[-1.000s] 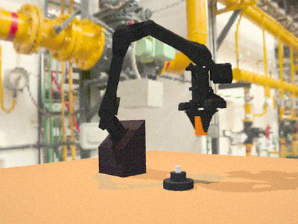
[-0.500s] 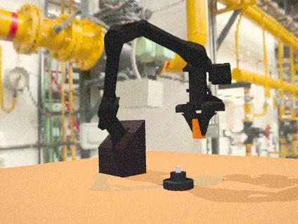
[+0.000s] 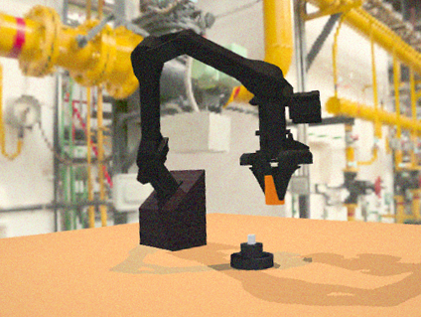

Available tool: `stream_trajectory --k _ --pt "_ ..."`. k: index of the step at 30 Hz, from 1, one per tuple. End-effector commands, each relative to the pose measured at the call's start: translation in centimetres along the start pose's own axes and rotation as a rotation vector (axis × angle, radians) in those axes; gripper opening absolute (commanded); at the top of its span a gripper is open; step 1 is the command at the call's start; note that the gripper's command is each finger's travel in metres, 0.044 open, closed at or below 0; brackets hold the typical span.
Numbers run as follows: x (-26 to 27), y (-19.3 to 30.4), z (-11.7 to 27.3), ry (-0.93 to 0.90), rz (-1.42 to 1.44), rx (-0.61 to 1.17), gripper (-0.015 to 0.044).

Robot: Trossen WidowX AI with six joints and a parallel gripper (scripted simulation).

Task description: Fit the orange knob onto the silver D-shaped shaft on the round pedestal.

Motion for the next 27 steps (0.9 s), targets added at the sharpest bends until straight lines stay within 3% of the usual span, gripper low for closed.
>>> stream_trajectory --k 1,27 --pt "-0.4 1.1 0.0 0.013 0.003 -0.004 0.0000" --pt "-1.9 8.2 -2.5 0.014 -0.004 0.025 0.0000"
Point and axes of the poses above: the point midway between the two fingers, 35 mm back from their tips, its own z axis back along the fingers, its own x axis across the jaws, y = z × x, the point moved 10 cm from there along z, back along the fingers, and after that the axes turned 9 degrees about z, right-handed, at the moved point
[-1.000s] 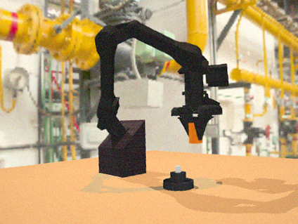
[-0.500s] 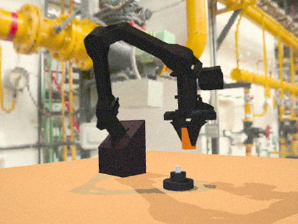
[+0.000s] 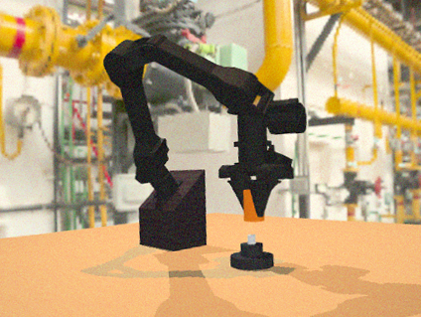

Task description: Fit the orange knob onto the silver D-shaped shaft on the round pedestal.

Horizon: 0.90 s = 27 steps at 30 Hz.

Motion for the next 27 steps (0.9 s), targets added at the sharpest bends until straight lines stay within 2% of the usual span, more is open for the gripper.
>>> stream_trajectory --k 1,14,27 --pt "-0.2 1.0 -0.1 0.013 -0.002 0.006 0.0000" --pt "-0.2 1.1 -2.6 0.013 -0.003 0.008 0.0000" --pt "-0.4 1.0 -2.5 0.014 -0.009 0.008 0.0000"
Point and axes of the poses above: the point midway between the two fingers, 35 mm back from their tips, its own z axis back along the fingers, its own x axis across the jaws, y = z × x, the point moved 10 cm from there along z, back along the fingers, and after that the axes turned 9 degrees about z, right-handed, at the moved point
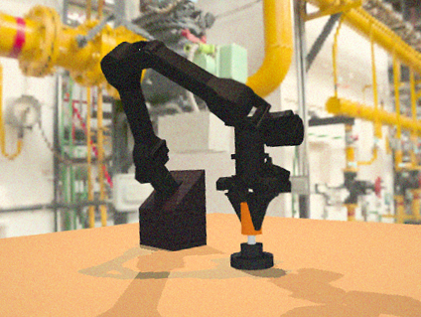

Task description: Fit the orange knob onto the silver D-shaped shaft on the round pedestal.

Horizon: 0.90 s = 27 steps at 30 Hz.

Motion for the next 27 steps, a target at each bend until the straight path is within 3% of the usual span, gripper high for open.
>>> stream_trajectory --k 1,17,27 --pt "-0.14 -0.01 -0.12 0.006 -0.002 0.003 0.0000" --pt "0.22 0.06 0.26 0.006 -0.002 0.003 0.0000" --pt "0.06 -0.01 0.19 0.006 0.208 0.003 0.0000"
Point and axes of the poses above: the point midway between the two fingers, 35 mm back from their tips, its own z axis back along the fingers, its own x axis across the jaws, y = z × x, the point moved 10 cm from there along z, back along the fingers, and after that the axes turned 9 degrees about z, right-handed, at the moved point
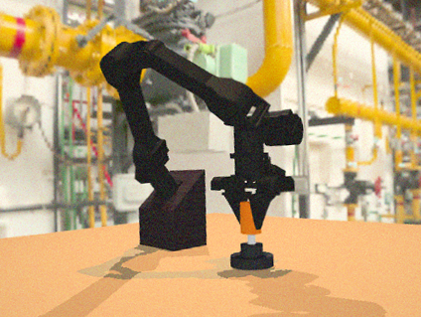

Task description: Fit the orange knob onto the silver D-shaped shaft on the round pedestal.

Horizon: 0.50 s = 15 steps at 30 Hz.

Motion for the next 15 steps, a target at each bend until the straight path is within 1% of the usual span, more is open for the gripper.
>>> stream_trajectory --k 1,15 --pt "-0.09 -0.06 0.02 0.003 0.042 0.002 0.0000" --pt "-0.05 -0.05 -0.31 0.003 0.042 0.003 0.0000"
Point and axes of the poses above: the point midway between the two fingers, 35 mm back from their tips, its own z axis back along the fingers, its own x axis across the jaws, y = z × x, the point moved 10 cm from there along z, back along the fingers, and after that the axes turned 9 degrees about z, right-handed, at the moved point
